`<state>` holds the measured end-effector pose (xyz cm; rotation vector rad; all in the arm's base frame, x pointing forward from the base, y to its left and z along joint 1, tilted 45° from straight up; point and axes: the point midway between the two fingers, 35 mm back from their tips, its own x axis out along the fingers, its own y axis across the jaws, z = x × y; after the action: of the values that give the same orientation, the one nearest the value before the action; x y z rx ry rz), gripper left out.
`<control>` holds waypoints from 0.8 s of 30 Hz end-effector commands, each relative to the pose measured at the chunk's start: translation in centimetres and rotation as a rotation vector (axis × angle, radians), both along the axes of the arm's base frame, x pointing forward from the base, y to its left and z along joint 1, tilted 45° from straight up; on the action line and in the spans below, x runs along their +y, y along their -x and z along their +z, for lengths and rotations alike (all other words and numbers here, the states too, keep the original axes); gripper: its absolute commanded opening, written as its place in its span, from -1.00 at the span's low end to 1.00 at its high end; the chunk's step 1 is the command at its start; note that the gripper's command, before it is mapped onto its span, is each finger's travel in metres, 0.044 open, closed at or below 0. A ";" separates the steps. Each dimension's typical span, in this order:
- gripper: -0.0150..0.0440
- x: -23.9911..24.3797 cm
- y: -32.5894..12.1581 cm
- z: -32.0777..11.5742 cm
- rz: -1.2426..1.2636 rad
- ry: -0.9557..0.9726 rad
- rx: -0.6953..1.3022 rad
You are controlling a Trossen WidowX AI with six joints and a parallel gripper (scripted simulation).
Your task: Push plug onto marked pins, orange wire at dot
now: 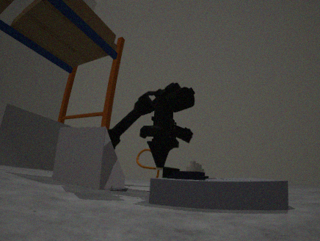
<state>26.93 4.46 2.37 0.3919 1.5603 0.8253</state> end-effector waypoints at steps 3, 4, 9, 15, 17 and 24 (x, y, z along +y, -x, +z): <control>-0.49 0.2 -0.7 0.1 -0.006 -0.003 0.000; -0.49 0.2 -0.7 0.1 -0.006 -0.003 0.000; -0.49 0.3 -1.0 0.2 -0.006 -0.003 -0.001; -0.49 0.4 -1.4 0.3 -0.006 -0.003 -0.001; -0.49 0.5 -1.5 0.3 -0.006 -0.003 -0.001; -0.22 0.5 -1.3 -0.2 -0.006 -0.003 -0.001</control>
<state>28.10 4.87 2.48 0.3933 1.5650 0.8246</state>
